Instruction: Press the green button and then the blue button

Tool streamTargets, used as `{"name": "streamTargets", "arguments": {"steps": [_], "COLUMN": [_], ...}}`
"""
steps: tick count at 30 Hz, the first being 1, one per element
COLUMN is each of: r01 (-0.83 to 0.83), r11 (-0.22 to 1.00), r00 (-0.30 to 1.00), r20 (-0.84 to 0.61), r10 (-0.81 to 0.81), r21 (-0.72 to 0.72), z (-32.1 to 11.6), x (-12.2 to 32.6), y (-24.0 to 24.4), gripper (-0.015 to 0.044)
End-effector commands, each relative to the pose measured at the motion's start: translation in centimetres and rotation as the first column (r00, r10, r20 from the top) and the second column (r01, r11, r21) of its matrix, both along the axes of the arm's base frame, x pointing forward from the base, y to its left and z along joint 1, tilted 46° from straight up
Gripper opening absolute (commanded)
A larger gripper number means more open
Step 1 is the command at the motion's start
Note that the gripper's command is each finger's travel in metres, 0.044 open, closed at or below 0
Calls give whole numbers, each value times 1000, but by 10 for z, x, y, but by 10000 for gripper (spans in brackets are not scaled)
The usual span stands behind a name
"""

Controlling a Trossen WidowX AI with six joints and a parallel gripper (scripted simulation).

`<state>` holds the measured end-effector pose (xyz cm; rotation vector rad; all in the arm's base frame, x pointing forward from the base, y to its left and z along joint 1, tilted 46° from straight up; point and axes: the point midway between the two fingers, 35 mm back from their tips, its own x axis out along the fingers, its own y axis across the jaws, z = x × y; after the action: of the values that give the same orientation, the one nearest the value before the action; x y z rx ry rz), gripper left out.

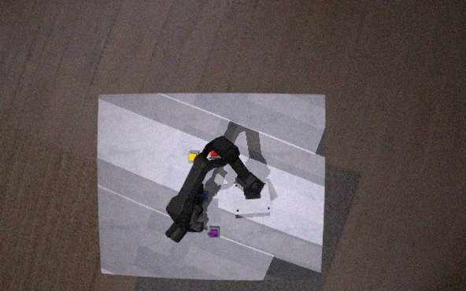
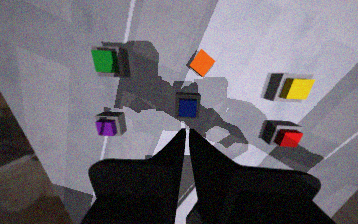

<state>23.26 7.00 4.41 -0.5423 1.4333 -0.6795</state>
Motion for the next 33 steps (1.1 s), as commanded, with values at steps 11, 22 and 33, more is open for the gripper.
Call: {"name": "streamTargets", "arguments": {"steps": [11,22,33], "r01": [-1,-1,-1], "r11": [1000,1000,1000], "r00": [1000,1000,1000], "r20": [-7,-7,-7], "r10": [1,1,1], "r21": [-12,-13,-14], "z": [-43,-56,-64], "x": [-3,-3,-3], "y": [-50,-63,-73], "gripper": [20,20,20]}}
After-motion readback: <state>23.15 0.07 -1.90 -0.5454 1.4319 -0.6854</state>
